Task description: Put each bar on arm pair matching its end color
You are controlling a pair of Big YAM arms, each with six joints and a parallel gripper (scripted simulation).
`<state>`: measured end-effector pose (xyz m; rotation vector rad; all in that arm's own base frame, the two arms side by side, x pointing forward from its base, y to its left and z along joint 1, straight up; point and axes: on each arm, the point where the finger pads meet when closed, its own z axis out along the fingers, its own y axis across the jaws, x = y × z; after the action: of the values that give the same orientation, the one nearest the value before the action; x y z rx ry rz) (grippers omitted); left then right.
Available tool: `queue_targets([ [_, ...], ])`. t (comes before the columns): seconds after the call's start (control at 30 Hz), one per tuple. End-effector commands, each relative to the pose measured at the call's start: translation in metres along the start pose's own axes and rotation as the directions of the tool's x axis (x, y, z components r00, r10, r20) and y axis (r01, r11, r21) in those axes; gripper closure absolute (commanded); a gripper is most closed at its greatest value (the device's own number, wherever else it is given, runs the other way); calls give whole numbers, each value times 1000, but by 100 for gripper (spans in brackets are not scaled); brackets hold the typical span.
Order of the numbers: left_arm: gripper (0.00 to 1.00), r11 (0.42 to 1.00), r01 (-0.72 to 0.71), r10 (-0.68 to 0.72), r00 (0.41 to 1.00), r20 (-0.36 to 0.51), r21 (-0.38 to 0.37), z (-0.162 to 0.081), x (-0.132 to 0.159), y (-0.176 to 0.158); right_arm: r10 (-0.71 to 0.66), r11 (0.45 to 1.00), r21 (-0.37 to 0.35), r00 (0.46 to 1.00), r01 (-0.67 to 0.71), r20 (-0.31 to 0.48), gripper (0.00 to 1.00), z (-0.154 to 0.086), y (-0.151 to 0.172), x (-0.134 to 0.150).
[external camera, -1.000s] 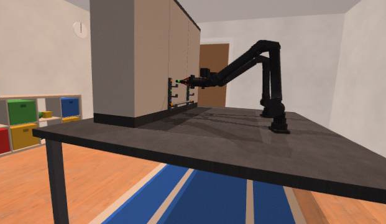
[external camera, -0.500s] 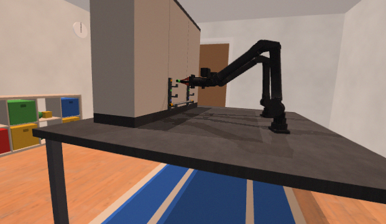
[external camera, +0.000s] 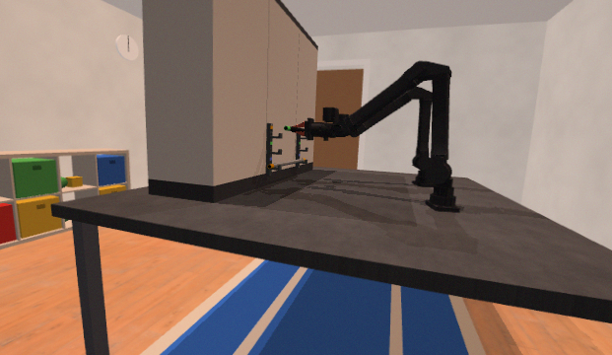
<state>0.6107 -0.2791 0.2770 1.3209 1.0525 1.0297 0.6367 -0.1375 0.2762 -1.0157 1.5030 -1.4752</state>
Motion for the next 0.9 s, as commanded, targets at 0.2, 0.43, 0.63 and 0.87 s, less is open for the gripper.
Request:
queue_targets([
  [0.2, 100, 995, 31, -33, 999, -18, -91, -17, 8, 46, 23, 998, 59, 1000, -22, -17, 100, -14, -27, 6],
  [0.43, 100, 995, 31, -33, 999, -18, -91, -28, 7, 45, 23, 998, 59, 1000, -22, -17, 100, -25, -27, 6],
  [0.63, 100, 995, 31, -32, 999, -18, -91, -35, 7, 44, 23, 998, 59, 1000, -22, -17, 100, -32, -26, 6],
  [0.87, 100, 995, 31, -32, 999, -18, -91, -47, 7, 43, 23, 998, 59, 1000, -22, -17, 100, -44, -25, 6],
])
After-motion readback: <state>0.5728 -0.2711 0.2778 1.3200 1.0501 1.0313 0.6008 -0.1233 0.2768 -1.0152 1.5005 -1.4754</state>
